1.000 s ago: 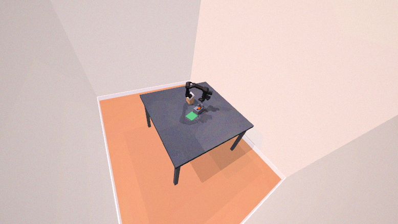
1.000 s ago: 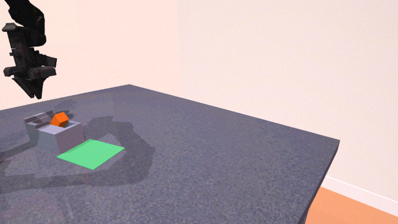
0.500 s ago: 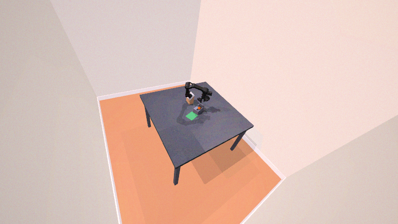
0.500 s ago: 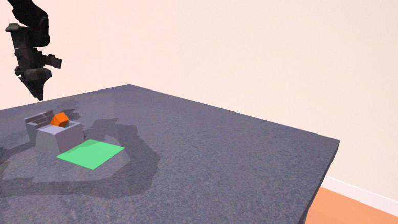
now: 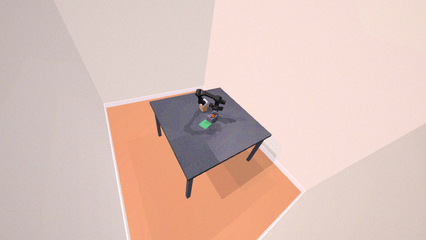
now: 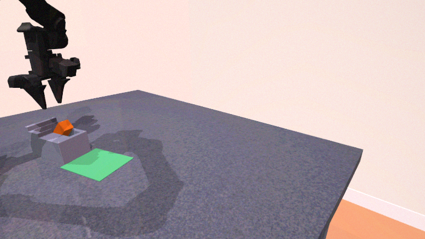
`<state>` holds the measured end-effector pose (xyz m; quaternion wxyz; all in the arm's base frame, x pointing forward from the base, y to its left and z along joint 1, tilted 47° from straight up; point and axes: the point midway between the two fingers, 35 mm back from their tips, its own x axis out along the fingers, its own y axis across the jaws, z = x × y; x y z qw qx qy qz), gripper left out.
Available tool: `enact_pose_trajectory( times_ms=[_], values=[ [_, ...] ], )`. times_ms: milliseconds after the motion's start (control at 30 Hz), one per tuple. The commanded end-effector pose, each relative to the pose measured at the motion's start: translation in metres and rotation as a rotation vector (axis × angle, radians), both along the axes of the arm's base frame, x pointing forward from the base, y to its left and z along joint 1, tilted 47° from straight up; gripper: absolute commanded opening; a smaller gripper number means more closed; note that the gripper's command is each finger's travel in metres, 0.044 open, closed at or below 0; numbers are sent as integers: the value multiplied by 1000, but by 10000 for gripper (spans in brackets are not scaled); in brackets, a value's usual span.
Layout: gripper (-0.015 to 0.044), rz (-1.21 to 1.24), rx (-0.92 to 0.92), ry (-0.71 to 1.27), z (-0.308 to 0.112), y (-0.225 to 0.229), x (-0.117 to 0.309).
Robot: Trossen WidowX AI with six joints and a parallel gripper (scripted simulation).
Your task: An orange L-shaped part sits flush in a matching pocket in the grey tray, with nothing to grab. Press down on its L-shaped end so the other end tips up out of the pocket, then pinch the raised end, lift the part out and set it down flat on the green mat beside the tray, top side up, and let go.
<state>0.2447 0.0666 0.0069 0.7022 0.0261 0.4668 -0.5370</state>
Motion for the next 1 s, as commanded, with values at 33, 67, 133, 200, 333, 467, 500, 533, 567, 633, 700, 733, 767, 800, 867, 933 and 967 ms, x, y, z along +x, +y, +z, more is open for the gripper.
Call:
enact_pose_trajectory(
  times_ms=[33,67,133,200,333,467,500,533,567,633,700,733,767,800,867,933,967],
  values=[
    [280,-214,-3,-246,15,-10,8],
    [280,-214,-3,-246,15,-10,8],
    [280,-214,-3,-246,15,-10,8],
    [280,-214,-3,-246,14,-11,8],
    [280,-214,-3,-246,4,-21,9],
    [280,-214,-4,-246,-6,-33,8],
    [280,-214,-4,-246,-6,-33,8],
    [280,-214,-4,-246,-6,-33,8],
    [280,-214,-3,-246,-7,-34,8],
    [280,-214,-3,-246,-8,-35,8],
    [280,-214,-3,-246,-11,-38,9],
    [280,-214,-3,-246,-12,-39,9],
    [280,-214,-3,-246,-13,-40,9],
    [280,-214,-3,-246,-14,-41,9],
    [280,-213,-3,-246,-16,-43,9],
    [280,-213,-3,-246,-19,-46,9],
    [280,-213,-3,-246,-20,-47,9]
  ],
)
